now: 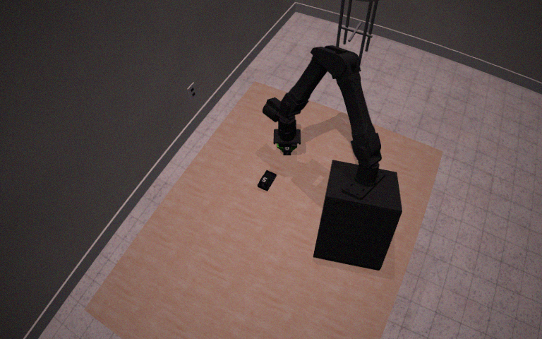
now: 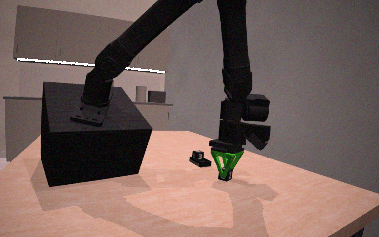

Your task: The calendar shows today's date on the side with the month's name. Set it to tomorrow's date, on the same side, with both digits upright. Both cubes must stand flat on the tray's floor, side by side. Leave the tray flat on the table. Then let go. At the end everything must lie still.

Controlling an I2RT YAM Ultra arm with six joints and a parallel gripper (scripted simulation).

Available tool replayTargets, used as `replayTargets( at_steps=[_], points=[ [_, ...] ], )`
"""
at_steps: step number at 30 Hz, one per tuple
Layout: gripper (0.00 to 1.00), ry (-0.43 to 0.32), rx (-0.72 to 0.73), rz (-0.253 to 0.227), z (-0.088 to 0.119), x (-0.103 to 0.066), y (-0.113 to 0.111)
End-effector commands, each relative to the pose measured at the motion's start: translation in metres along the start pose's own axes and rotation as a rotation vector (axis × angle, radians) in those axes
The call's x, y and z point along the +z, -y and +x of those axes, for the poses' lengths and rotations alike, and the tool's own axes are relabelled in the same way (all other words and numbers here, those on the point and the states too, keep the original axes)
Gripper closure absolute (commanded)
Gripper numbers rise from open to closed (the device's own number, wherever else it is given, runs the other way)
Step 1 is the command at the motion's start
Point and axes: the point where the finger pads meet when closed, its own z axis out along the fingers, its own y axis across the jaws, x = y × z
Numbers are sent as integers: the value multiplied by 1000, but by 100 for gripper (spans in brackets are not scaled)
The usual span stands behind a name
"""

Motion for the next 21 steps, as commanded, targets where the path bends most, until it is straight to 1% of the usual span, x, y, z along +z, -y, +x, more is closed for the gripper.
replayTargets(
  at_steps=[1,5,6,8,9,11,12,21],
  points=[
    [67,8,1,-9,-3,-2,-3],
    [67,8,1,-9,-3,-2,-3],
    [63,8,1,-9,-3,-2,-3],
    [63,8,1,-9,-3,-2,-3],
    [59,8,1,-9,-3,-2,-3],
    [59,8,1,-9,-3,-2,-3],
    [55,8,1,-9,-3,-2,-3],
    [55,8,1,-9,-3,-2,-3]
  ],
)
